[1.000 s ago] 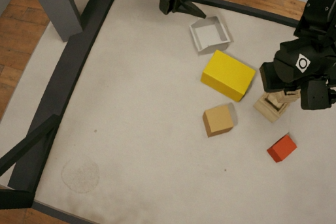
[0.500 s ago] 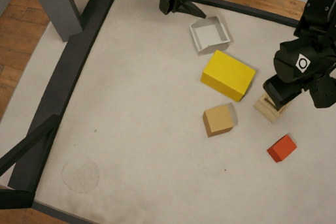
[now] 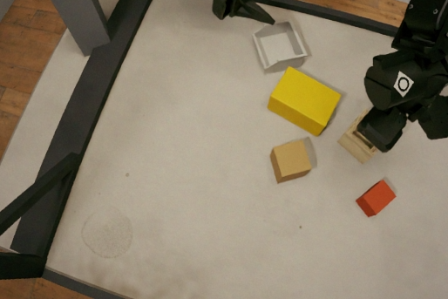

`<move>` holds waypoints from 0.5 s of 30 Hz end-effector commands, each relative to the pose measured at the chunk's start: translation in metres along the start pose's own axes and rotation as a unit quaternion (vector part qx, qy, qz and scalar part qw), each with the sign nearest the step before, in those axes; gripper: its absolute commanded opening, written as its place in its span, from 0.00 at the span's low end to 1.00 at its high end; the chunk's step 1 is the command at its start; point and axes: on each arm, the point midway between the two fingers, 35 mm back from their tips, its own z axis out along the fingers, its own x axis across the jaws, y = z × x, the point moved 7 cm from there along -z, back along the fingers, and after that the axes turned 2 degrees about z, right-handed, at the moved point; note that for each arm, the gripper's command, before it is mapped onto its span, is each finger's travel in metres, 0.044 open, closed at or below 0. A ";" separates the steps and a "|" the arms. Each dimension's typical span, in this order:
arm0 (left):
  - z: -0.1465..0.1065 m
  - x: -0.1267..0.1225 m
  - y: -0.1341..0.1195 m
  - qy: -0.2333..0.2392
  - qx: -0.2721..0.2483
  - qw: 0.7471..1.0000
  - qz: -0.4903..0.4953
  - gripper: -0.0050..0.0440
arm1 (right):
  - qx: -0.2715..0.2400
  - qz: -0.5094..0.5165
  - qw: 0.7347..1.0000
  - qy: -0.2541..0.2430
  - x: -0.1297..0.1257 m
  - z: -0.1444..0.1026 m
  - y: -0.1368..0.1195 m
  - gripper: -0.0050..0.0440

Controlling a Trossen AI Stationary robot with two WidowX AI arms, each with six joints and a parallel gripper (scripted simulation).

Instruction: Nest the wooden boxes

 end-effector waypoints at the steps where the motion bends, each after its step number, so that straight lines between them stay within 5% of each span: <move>1: -0.001 0.000 -0.001 0.000 0.001 1.000 0.000 0.92 | 0.000 -0.004 1.000 -0.002 0.000 0.002 -0.001 0.48; 15: -0.001 0.000 -0.001 0.000 0.001 1.000 0.000 0.92 | -0.001 -0.005 1.000 -0.002 0.000 0.021 0.000 0.48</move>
